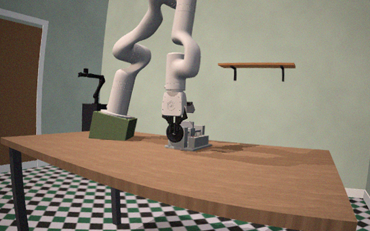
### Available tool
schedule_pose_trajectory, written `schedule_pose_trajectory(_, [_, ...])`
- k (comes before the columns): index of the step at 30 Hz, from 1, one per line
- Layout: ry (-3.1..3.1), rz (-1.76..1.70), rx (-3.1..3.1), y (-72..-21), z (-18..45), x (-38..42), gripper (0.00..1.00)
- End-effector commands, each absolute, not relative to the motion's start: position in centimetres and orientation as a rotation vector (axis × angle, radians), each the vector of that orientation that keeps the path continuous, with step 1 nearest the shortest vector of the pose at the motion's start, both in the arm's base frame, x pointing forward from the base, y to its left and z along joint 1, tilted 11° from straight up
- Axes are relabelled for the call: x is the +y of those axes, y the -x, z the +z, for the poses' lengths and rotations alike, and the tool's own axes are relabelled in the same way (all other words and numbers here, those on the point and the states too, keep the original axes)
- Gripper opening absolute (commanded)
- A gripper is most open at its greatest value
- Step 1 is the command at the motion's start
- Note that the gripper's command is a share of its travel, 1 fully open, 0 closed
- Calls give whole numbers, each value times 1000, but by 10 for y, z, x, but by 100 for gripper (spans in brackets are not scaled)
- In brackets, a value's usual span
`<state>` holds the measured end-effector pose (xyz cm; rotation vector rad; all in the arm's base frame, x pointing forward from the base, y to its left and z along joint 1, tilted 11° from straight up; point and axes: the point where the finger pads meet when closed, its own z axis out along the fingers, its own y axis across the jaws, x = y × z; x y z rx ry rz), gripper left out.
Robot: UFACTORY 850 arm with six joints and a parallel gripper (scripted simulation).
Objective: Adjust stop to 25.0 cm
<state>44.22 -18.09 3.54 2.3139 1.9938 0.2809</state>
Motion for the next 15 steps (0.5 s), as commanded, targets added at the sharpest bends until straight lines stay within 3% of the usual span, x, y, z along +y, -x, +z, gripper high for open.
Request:
schedule_pose_trajectory(1, [-2321, 275, 2000, -449, 29, -181, 6])
schedule_pose_trajectory(15, [-2321, 275, 2000, -452, 22, -181, 6])
